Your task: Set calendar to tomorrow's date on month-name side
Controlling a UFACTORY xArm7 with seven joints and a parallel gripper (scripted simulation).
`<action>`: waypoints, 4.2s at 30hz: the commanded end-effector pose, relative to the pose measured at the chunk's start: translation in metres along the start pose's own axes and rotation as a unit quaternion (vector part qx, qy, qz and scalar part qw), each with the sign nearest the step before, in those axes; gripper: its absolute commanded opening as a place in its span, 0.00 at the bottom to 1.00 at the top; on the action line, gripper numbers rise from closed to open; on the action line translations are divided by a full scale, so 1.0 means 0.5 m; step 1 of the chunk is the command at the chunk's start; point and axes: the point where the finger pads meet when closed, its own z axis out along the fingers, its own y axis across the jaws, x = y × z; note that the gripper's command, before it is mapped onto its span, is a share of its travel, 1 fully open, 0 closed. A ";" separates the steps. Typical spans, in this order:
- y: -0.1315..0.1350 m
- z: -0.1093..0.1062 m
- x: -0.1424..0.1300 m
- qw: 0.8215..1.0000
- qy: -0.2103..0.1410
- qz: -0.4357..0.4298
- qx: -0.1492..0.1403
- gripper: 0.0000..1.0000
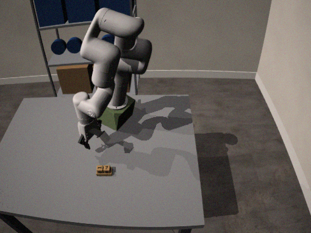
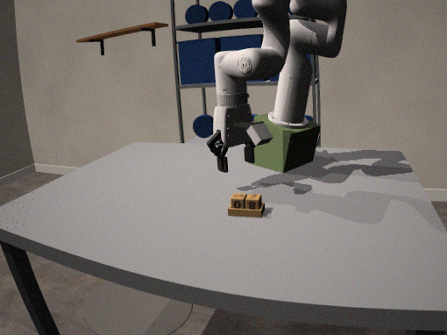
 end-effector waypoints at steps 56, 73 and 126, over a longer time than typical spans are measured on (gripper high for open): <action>0.003 0.074 0.000 1.000 0.001 0.000 -0.005 1.00; 0.003 0.074 0.000 1.000 0.001 0.000 -0.005 1.00; 0.002 0.004 0.000 1.000 0.001 0.000 -0.005 1.00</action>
